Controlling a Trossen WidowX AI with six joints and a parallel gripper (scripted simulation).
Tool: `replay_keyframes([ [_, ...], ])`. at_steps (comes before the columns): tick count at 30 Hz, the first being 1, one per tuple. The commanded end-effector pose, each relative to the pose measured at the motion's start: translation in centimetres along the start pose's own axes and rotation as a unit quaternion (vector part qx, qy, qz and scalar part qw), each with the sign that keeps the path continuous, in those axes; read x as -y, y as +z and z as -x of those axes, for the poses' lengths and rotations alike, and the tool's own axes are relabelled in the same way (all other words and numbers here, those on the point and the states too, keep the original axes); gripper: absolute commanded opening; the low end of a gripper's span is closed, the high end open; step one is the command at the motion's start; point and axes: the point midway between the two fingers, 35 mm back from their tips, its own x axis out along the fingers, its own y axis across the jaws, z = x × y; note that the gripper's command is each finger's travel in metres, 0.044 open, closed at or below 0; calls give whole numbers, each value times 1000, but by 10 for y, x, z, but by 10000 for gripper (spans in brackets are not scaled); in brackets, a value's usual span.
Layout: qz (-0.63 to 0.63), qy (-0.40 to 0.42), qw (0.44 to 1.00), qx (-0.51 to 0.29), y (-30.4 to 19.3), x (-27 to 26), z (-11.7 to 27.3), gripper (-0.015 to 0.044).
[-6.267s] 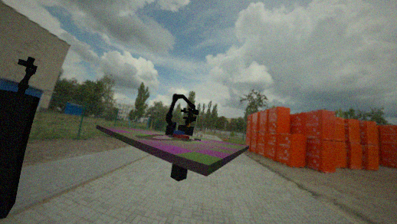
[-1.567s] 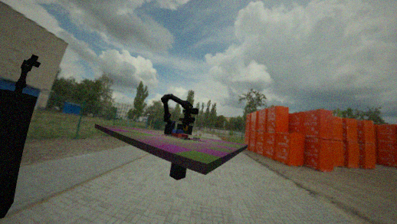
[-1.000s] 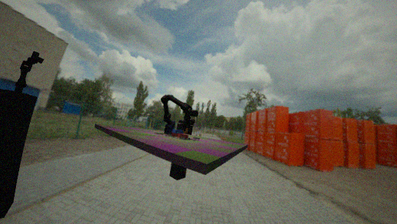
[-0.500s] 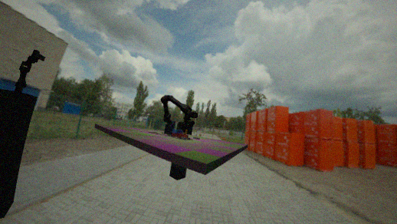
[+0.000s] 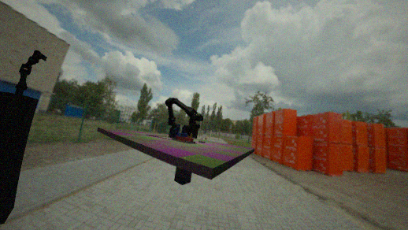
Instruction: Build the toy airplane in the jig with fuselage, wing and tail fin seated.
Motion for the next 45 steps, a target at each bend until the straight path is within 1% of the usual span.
replay_keyframes([
  [1, 0, 0, 1000, 0, 0, 0, 0, 210],
  [3, 0, 0, 1000, 0, 0, 0, 0, 260],
  [13, 0, 0, 1000, 0, 1, 0, 3, 260],
  [15, 1, 2, 1000, 0, 3, -1, 26, 260],
  [18, 2, 1, 1000, 0, 2, -1, 78, 260],
  [20, 3, 0, 1000, -1, 0, -1, 91, 260],
  [45, 2, 0, 1000, -1, 4, -1, 91, 260],
])
